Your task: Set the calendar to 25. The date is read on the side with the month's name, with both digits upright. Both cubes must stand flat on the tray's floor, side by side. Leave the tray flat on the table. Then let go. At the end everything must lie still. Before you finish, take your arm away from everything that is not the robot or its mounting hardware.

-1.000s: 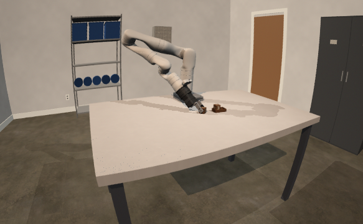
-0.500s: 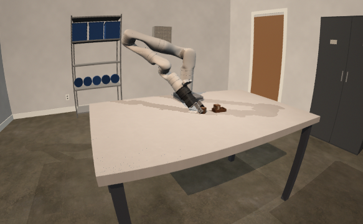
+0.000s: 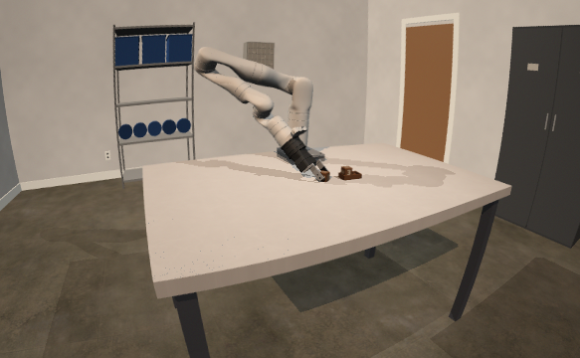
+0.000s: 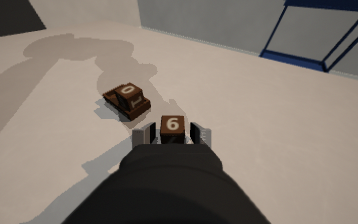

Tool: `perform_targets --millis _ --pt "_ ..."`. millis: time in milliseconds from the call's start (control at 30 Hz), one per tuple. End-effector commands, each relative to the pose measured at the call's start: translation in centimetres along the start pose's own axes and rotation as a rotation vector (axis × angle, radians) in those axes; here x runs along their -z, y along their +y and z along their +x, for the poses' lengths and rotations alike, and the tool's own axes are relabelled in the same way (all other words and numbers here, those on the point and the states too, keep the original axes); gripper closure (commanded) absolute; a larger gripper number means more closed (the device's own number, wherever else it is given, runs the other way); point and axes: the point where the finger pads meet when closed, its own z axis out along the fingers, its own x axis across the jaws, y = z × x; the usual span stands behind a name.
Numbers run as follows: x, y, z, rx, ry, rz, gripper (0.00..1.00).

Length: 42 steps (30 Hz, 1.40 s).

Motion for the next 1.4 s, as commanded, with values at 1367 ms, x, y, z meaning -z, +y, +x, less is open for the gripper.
perform_targets --millis 1367 --pt "4.8 -4.8 0.0 0.001 0.000 0.000 0.00"
